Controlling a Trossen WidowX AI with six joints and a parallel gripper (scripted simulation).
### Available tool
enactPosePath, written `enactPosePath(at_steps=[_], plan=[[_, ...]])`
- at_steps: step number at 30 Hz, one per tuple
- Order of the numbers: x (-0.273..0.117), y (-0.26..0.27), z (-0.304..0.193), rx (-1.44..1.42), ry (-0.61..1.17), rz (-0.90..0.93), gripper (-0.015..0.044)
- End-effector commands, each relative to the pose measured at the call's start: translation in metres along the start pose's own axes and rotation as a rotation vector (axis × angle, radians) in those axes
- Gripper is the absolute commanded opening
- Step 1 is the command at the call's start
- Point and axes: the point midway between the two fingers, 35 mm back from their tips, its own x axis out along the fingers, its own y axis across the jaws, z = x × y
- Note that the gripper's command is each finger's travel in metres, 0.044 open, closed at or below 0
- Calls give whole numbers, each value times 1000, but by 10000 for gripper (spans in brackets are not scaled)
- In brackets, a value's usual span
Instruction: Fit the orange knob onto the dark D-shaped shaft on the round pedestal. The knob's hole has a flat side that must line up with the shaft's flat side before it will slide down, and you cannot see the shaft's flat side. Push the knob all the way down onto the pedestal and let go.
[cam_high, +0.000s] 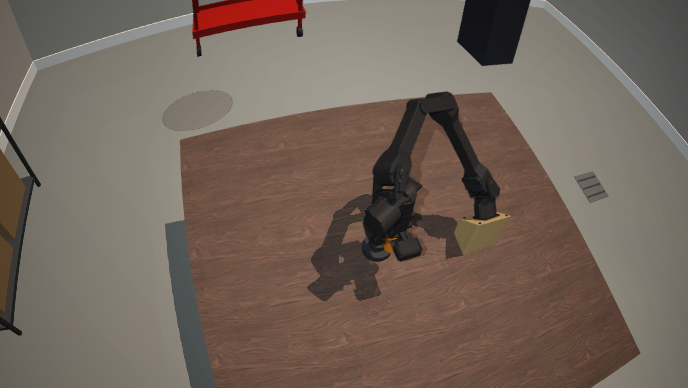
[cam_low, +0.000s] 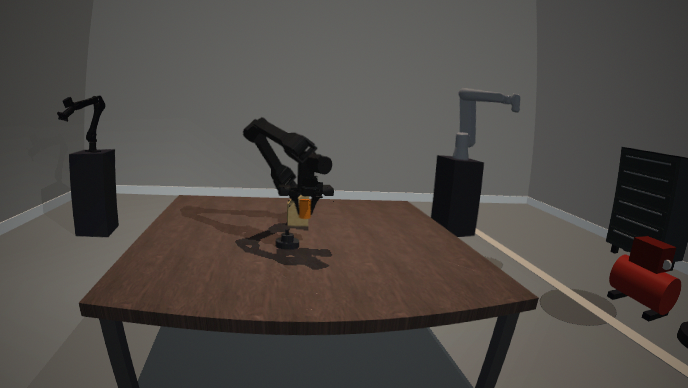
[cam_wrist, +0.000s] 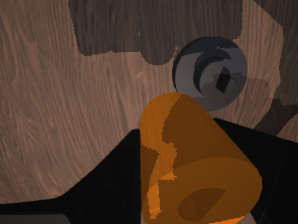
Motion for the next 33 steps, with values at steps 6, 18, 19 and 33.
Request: enactPosePath(at_steps=[6,18,19,33], plan=[[6,-27,4,6,-13,-5,0],[18,-59,4,8,-9,-21,0],[18,-60,4,8,-9,-22,0],[42,-61,4,11,-9,-23,0]])
